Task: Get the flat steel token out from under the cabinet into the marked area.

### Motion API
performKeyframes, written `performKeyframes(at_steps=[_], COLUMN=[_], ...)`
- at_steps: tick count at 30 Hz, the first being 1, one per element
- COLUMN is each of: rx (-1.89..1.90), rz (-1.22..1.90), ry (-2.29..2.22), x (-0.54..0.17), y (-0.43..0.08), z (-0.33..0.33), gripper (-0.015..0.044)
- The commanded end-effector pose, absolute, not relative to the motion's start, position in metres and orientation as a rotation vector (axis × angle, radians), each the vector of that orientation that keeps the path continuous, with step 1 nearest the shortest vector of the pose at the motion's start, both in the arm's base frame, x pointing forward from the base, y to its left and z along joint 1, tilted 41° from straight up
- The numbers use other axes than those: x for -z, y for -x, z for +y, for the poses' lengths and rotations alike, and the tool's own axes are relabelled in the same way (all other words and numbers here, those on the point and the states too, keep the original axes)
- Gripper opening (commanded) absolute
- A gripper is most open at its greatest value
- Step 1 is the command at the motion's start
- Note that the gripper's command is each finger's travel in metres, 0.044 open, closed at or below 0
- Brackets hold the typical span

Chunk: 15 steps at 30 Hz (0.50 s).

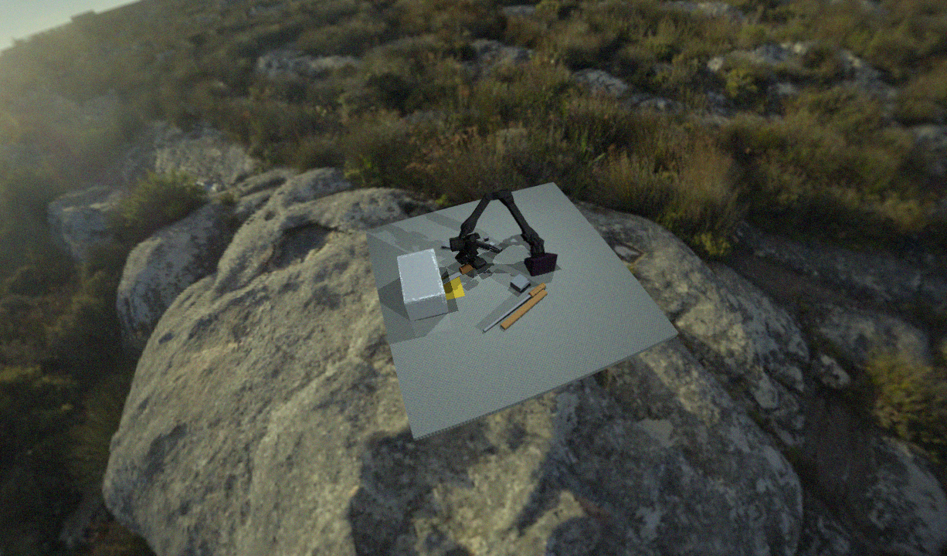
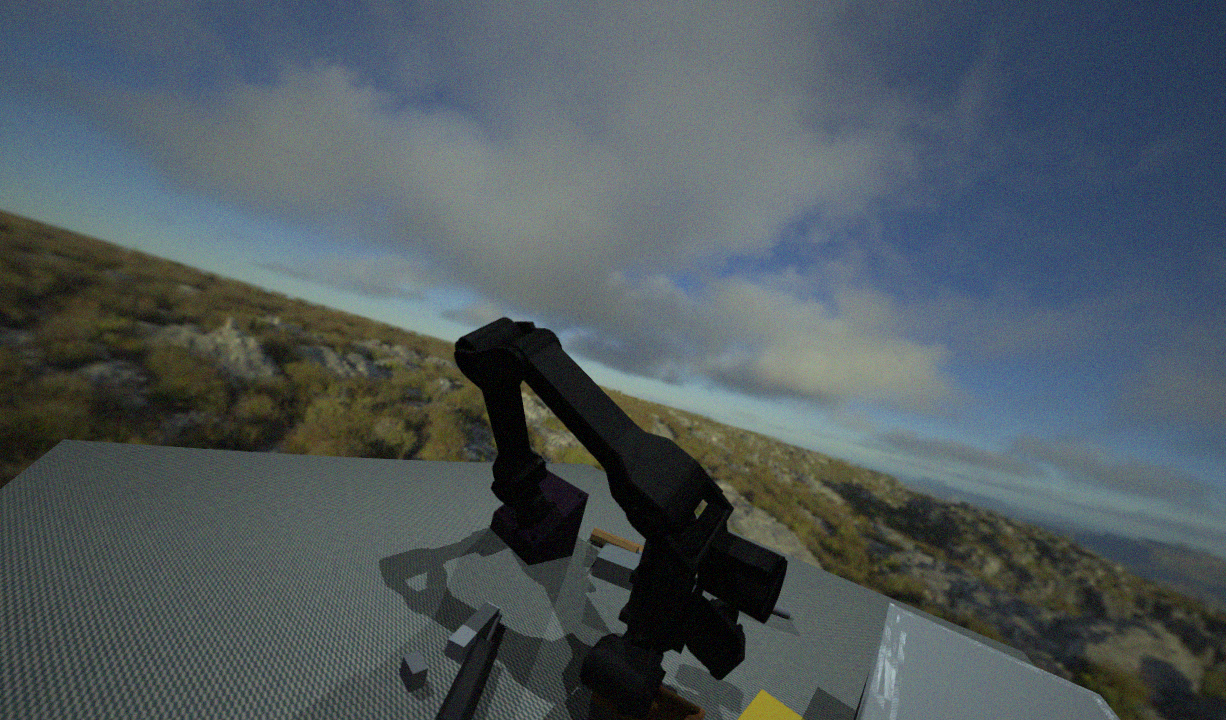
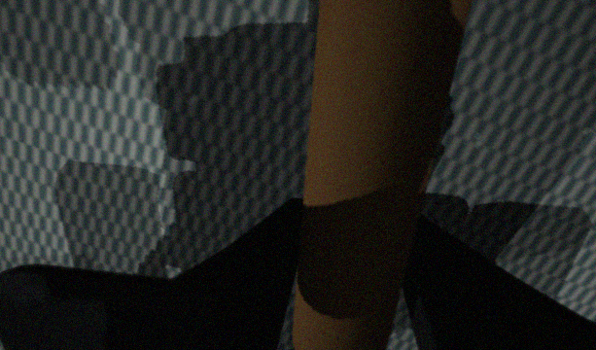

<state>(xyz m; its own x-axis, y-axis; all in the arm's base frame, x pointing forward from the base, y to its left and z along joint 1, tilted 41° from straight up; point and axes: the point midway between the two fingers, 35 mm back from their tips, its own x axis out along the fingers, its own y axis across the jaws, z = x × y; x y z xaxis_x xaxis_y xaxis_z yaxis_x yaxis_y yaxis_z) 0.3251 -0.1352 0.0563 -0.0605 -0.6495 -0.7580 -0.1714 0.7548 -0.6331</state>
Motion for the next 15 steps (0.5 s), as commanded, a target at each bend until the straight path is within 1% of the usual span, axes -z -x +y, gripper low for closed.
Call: performKeyframes(at_steps=[1,15], rx=[0.441,0.440], rz=[1.621,1.622], ry=[0.677,0.677], x=[-0.057,-0.060], y=[-0.317,-0.302], z=[-0.136,-0.138], gripper=[0.0000,0.0000])
